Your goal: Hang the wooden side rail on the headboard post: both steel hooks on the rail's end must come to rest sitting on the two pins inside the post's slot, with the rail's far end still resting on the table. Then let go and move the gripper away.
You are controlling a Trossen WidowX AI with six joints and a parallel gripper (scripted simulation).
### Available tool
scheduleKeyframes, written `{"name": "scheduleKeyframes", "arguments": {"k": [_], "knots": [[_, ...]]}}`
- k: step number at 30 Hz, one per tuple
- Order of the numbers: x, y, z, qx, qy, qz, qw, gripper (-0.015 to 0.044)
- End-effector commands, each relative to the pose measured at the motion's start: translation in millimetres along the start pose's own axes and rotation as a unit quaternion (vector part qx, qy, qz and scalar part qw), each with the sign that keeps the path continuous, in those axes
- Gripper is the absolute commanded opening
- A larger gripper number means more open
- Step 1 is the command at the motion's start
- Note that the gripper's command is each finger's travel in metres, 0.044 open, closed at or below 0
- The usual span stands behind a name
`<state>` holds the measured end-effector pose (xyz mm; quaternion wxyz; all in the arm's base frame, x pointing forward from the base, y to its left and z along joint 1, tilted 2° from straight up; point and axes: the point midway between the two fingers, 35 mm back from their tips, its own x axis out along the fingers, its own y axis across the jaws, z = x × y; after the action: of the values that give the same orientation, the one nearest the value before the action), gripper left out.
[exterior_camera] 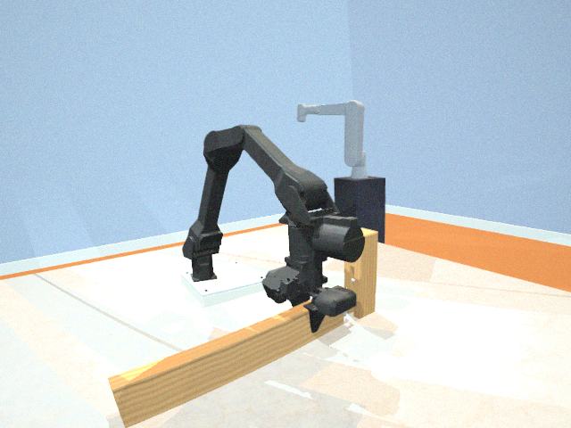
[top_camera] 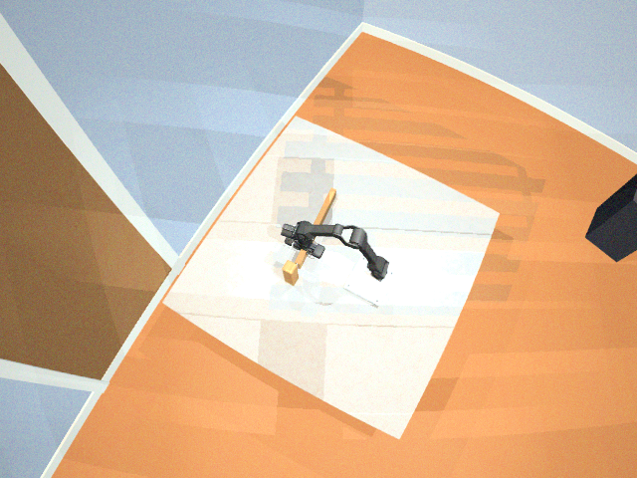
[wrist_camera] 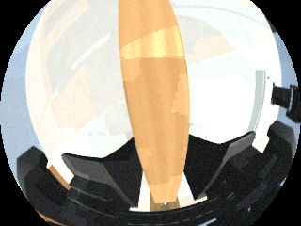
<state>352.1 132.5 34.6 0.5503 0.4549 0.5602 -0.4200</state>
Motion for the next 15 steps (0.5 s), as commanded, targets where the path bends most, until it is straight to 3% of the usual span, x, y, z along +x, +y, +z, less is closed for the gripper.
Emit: {"name": "scheduleKeyframes", "arguments": {"k": [1, 15], "knots": [[0.0, -5.6, 2.9, 0.030, -0.002, -0.002, 1.000, 0.0000], [0.1, -13.9, 2.3, 0.049, -0.002, -0.003, 0.999, 0.0000]]}}
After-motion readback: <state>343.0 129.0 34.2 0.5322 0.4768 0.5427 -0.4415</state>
